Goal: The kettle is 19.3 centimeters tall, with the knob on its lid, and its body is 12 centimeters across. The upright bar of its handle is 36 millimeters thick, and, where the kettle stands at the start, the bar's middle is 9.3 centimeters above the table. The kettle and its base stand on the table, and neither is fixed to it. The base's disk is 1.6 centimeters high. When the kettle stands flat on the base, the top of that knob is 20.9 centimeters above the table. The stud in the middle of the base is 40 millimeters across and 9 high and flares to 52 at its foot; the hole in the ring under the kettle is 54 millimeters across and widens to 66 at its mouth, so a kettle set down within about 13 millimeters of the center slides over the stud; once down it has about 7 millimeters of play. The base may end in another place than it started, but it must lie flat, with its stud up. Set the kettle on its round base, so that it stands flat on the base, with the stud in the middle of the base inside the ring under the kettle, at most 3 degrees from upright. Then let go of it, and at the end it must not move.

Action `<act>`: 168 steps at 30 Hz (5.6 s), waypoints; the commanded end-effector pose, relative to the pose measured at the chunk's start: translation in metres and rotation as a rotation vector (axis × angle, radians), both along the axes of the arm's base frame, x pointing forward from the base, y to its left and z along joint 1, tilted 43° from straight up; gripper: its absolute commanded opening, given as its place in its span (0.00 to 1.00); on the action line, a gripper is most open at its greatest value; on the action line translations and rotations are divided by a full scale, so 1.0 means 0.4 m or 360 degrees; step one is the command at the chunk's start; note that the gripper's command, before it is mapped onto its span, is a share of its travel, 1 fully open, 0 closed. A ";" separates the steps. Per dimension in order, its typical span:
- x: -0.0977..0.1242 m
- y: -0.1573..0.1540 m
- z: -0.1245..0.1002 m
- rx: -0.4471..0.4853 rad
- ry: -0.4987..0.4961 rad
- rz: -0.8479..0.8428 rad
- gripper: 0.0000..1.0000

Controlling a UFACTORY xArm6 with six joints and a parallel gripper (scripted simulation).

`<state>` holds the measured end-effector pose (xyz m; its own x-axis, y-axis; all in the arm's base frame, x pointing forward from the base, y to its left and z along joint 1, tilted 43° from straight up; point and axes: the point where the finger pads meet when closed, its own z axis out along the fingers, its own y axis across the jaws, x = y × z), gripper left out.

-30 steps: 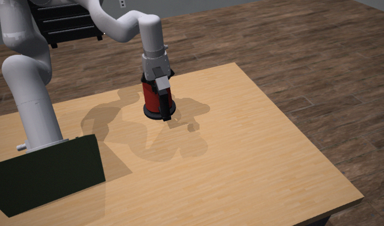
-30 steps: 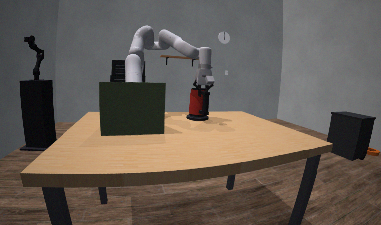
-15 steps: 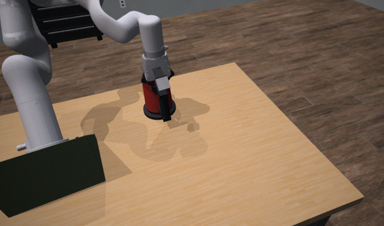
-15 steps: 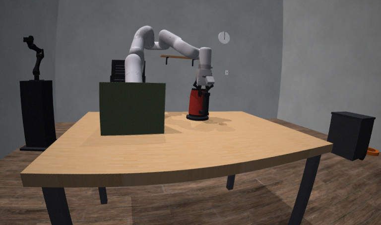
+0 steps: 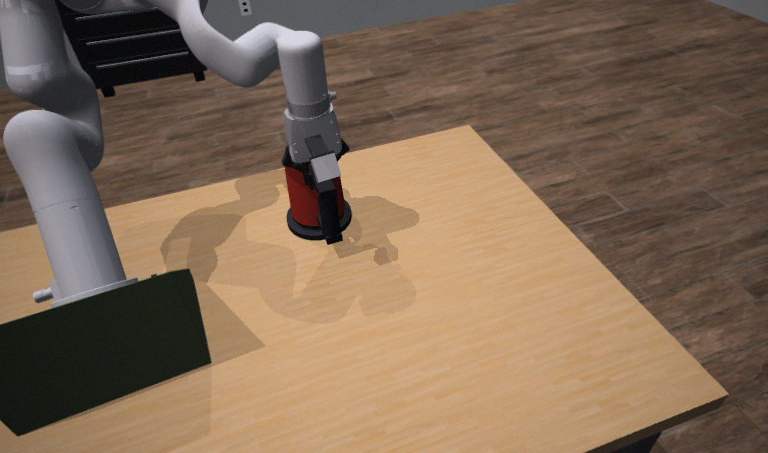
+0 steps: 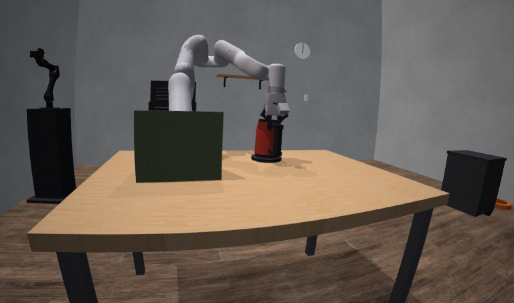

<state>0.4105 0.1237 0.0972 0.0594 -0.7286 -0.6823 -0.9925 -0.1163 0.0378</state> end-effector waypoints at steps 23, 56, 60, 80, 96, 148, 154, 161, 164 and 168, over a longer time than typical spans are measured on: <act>0.003 0.003 -0.003 -0.0001 -0.0006 -0.0002 0.81; 0.003 0.003 -0.003 -0.0001 -0.0006 -0.0002 0.81; 0.003 0.003 -0.003 -0.0001 -0.0006 -0.0002 0.81; 0.003 0.003 -0.003 -0.0001 -0.0006 -0.0002 0.81; 0.016 -0.084 0.092 -0.0001 -0.0006 -0.0002 0.81; 0.044 -0.267 0.289 -0.0001 -0.0006 -0.0002 0.81; 0.044 -0.267 0.289 -0.0001 -0.0006 -0.0002 0.81; 0.044 -0.267 0.289 -0.0001 -0.0006 -0.0002 0.81; 0.044 -0.267 0.289 -0.0001 -0.0006 -0.0002 0.81; 0.044 -0.267 0.289 -0.0001 -0.0006 -0.0002 0.81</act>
